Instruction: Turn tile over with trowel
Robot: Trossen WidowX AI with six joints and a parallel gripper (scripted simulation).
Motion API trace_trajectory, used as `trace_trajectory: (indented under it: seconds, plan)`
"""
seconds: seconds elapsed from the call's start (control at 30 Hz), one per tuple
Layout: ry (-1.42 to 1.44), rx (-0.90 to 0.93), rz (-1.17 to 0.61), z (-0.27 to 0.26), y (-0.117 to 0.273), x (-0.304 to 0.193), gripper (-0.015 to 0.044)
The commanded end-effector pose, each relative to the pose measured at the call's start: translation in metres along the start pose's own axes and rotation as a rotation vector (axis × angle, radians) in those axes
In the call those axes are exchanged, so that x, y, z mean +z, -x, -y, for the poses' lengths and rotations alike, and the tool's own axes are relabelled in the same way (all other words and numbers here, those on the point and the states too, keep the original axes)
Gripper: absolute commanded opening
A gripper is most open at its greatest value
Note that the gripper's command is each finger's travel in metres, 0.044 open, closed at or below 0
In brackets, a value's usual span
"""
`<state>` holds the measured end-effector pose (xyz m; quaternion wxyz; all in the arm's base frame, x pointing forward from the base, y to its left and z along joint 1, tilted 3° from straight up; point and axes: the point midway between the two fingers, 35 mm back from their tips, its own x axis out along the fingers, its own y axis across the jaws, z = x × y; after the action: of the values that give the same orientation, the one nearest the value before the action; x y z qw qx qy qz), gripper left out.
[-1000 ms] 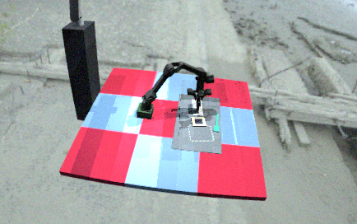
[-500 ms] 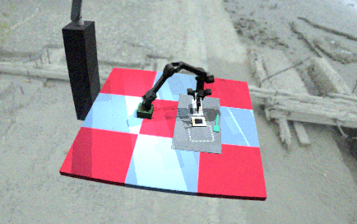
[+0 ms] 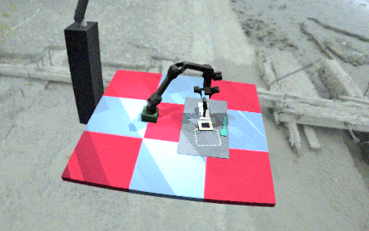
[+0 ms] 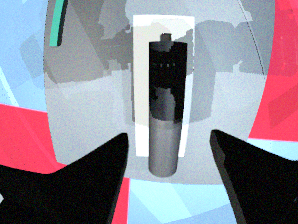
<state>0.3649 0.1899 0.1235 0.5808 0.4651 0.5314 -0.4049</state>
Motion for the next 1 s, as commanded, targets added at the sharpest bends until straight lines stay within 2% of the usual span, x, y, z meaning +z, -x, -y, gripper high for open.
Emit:
trace_trajectory:
  seconds: [0.0,0.23,0.97]
  plan:
    - [0.0,0.0,0.0,0.0,0.002,0.0,0.0296]
    - [0.064,0.037,0.004,-0.003,0.012,-0.005,0.03]
    - [0.73,0.248,0.097,-0.012,0.004,-0.017,0.03]
